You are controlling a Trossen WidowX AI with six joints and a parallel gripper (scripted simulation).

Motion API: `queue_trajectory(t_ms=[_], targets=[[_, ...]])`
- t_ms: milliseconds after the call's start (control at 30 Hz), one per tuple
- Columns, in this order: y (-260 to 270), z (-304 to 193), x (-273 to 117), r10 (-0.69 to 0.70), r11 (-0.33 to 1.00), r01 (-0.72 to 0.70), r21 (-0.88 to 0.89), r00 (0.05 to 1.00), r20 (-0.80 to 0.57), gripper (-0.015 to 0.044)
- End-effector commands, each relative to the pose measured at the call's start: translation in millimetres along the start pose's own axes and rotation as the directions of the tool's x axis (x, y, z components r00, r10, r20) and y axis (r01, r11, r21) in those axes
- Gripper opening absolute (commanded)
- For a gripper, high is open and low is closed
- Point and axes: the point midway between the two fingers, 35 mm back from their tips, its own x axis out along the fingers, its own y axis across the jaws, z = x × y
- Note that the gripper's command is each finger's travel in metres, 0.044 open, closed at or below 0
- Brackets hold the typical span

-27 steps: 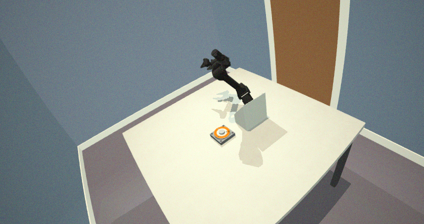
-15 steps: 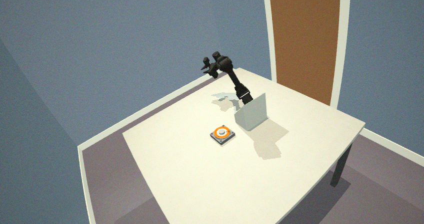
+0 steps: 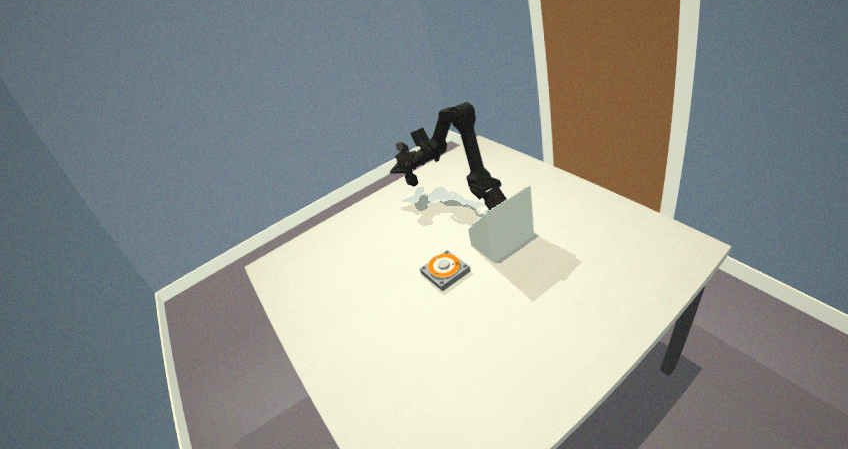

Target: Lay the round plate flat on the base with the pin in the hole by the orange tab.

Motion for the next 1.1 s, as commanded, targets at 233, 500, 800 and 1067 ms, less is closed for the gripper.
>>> queue_trajectory(t_ms=[233,500,800,1067], targets=[[87.7,38.7,48.4,0.233,0.880,-0.245,0.407,0.969,0.079,0.0000],[206.6,94.3,60.8,0.566,0.537,-0.464,0.705,0.817,0.106,0.0000],[338.7,161.7,7.9,0.886,0.243,-0.495,0.834,0.464,0.018,0.0000],[413.8,194.5,-78.6,0.960,0.277,-0.482,0.831,0.168,-0.222,0.0000]])
